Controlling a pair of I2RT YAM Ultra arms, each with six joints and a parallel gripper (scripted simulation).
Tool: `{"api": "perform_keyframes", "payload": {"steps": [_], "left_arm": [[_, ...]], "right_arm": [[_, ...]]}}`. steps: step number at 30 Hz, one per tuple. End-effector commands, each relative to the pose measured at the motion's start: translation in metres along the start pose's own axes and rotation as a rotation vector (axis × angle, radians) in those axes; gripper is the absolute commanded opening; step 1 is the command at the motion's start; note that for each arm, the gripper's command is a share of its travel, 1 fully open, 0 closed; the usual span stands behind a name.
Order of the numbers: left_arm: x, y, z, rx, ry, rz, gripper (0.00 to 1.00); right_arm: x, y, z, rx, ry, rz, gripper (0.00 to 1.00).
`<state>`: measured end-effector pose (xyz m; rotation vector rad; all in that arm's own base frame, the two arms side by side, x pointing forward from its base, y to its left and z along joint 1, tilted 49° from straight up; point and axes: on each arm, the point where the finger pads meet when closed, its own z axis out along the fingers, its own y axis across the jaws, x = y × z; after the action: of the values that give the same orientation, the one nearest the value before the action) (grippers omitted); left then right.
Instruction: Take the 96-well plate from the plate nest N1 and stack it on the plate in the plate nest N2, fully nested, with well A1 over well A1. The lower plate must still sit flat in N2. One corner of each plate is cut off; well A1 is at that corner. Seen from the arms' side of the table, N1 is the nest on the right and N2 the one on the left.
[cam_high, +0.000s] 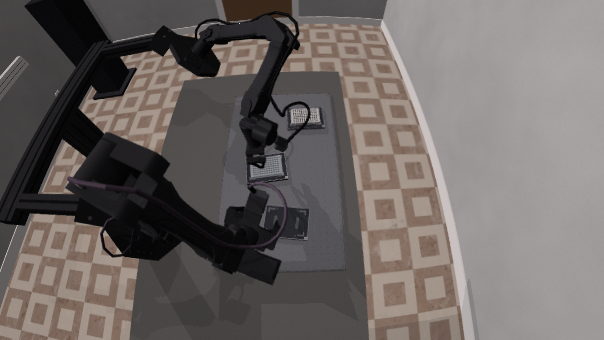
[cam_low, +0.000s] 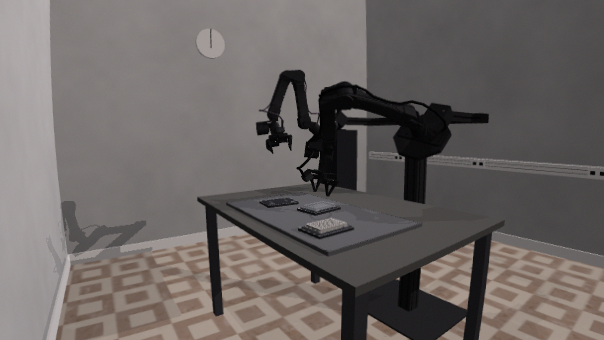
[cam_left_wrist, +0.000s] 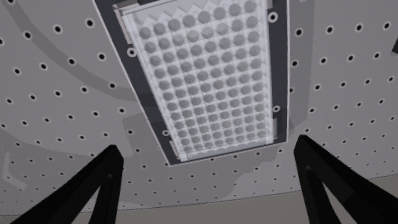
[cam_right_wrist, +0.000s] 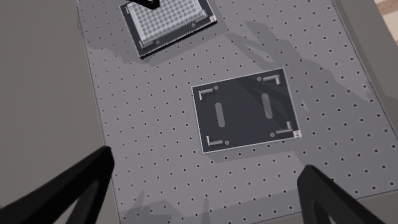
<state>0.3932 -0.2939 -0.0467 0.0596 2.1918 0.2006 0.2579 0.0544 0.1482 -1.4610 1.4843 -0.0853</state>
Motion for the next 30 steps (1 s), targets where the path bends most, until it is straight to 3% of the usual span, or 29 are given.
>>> {"api": "perform_keyframes", "payload": {"steps": [1,5,12,30], "left_arm": [[0.010,-0.004,-0.002,-0.061,0.112,-0.070,1.00],[0.003,-0.007,0.003,-0.078,0.132,-0.128,1.00],[-0.007,-0.015,0.004,-0.067,0.110,-0.147,1.00],[-0.003,-0.015,0.020,-0.060,0.109,-0.152,1.00]], "right_arm": [[-0.045,0.031,-0.026,-0.155,-0.149,-0.116,1.00],[-0.066,0.043,-0.038,-0.168,-0.217,-0.178,1.00],[-0.077,0.047,-0.045,-0.168,-0.247,-0.195,1.00],[-0.076,0.041,-0.045,-0.151,-0.230,-0.230,1.00]]}}
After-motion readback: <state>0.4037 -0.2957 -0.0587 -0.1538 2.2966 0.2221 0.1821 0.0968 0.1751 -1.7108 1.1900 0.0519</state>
